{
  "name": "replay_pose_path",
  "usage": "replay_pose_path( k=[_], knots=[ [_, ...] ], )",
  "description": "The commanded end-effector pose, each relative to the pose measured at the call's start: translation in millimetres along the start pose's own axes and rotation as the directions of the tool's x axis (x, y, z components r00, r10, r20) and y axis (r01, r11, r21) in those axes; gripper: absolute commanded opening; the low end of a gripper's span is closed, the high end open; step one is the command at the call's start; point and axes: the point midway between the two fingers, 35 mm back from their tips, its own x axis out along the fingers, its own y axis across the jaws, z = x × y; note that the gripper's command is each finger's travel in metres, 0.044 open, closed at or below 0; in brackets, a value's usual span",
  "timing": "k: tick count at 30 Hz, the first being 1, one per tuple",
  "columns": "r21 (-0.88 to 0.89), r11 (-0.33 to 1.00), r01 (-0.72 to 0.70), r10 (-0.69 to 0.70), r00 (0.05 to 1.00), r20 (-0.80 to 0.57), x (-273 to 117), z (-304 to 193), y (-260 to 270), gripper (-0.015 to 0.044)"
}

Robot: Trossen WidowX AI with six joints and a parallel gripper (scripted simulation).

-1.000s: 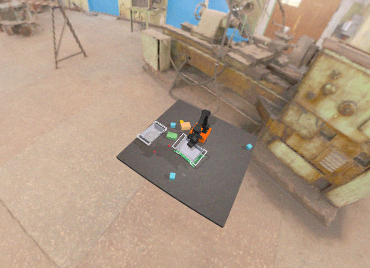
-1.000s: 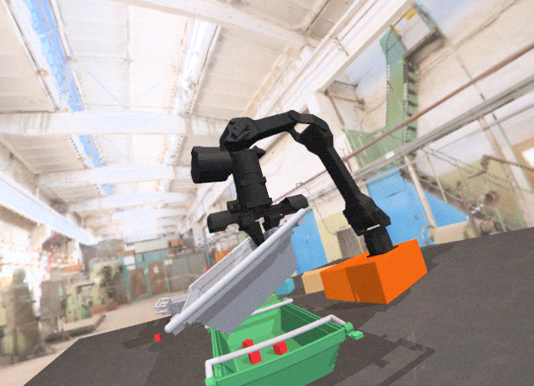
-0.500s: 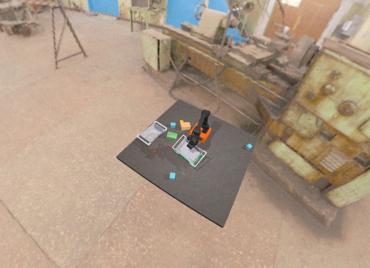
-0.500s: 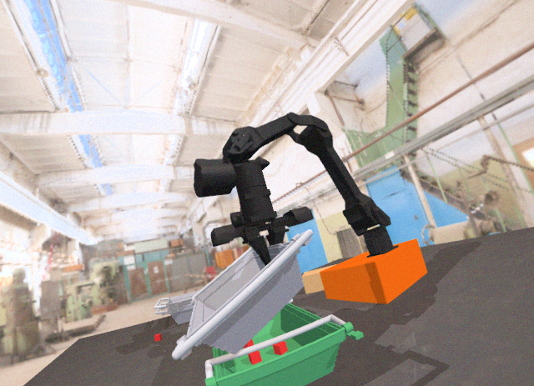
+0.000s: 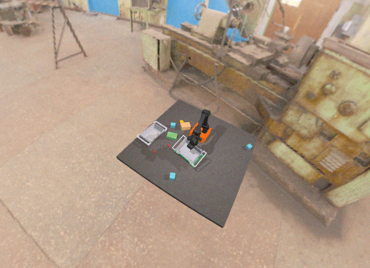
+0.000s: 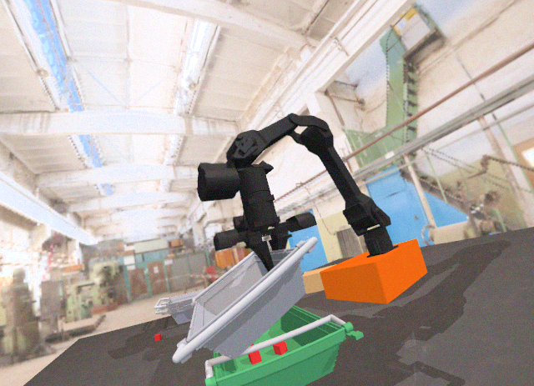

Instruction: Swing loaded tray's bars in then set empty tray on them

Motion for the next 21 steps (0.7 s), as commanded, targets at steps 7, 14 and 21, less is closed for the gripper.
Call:
replay_pose_path(
  k=[7,14,21],
  knots=[
    [-0.001,1.000,-0.004,0.004,1.000,0.000,7,0,-8,0.0000],
    [-0.001,1.000,-0.004,0.004,1.000,0.000,9,0,-9,0.0000],
    [-0.001,1.000,-0.004,0.004,1.000,0.000,15,0,-13,0.0000]
  ],
)
